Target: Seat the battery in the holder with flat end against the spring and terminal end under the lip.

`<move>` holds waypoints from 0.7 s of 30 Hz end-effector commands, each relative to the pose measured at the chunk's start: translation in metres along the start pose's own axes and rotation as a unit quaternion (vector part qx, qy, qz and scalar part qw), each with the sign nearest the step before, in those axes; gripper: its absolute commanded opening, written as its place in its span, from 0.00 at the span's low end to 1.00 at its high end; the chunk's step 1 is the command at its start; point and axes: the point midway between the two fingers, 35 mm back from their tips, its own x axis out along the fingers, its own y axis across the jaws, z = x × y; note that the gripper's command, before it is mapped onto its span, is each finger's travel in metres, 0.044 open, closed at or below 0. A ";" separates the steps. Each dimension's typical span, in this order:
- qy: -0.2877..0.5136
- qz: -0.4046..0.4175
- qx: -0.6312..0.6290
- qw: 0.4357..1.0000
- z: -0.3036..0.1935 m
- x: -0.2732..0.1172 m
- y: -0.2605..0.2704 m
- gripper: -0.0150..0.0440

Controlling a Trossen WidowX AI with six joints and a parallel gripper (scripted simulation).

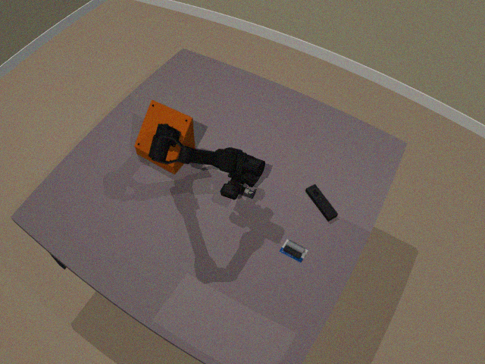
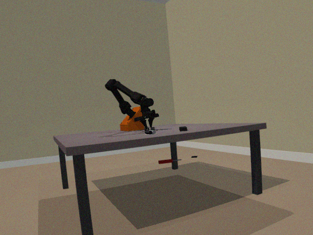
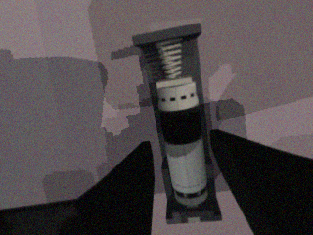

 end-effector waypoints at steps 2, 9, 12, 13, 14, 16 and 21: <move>-0.001 0.000 0.003 1.000 0.002 -0.006 0.000 0.53; -0.001 0.003 0.002 1.000 0.009 -0.054 0.007 0.85; -0.001 0.002 0.003 1.000 0.009 -0.077 0.008 0.98; -0.001 0.002 0.003 1.000 0.010 -0.078 0.009 1.00; -0.001 0.002 0.004 1.000 0.010 -0.078 0.009 1.00; -0.001 0.002 0.004 1.000 0.010 -0.078 0.009 1.00; -0.001 0.002 0.004 1.000 0.010 -0.078 0.009 1.00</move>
